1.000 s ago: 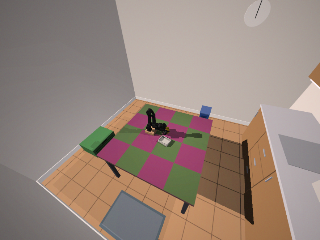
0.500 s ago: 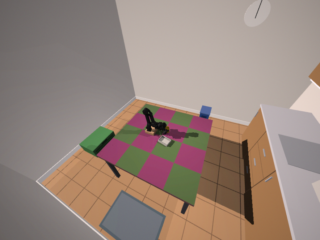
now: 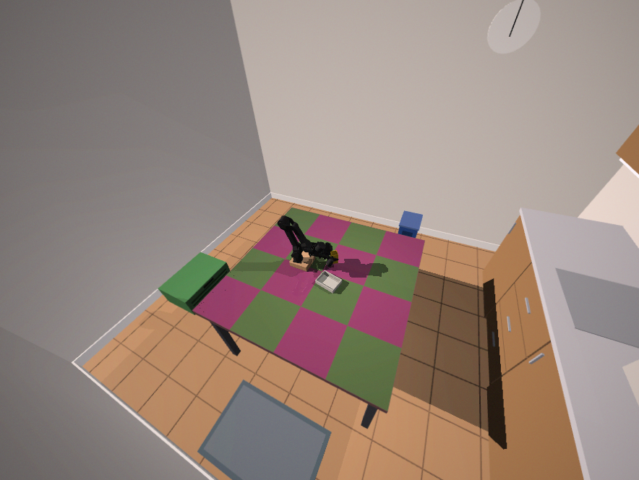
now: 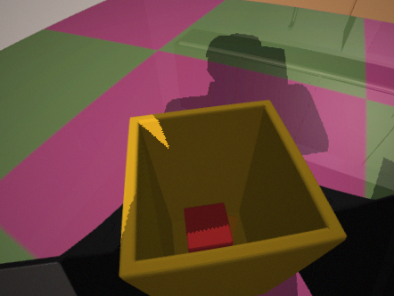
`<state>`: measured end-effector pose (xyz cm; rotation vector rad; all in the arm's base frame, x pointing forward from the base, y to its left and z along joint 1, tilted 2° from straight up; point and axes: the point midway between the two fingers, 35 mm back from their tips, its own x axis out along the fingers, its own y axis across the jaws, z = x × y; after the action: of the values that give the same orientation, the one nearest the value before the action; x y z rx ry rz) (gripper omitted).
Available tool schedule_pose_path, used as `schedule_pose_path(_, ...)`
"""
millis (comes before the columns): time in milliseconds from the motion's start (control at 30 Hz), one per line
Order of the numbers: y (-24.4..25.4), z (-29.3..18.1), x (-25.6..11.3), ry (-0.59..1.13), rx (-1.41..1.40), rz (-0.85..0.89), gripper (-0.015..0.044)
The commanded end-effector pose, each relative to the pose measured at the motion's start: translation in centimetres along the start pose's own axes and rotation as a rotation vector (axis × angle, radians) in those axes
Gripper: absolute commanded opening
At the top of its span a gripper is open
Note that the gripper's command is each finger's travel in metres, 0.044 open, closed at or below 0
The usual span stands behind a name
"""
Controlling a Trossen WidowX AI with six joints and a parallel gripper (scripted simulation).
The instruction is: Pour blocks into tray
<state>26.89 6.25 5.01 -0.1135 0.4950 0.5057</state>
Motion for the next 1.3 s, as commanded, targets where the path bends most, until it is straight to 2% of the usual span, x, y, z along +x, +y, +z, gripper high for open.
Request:
schedule_pose_path(0,-0.1,1.0,-0.3,-0.007,0.001,-0.003,0.0)
schedule_pose_path(333,-0.7,1.4,-0.6,-0.006,0.012,-0.025,0.0)
schedule_pose_path(700,-9.0,1.4,-2.2,0.008,0.198,-0.378,0.0)
schedule_pose_path(1067,-16.8,0.4,-6.1,-0.005,0.389,-0.74,0.0)
schedule_pose_path(1267,-17.8,0.2,-6.8,-0.009,0.415,-0.789,0.0)
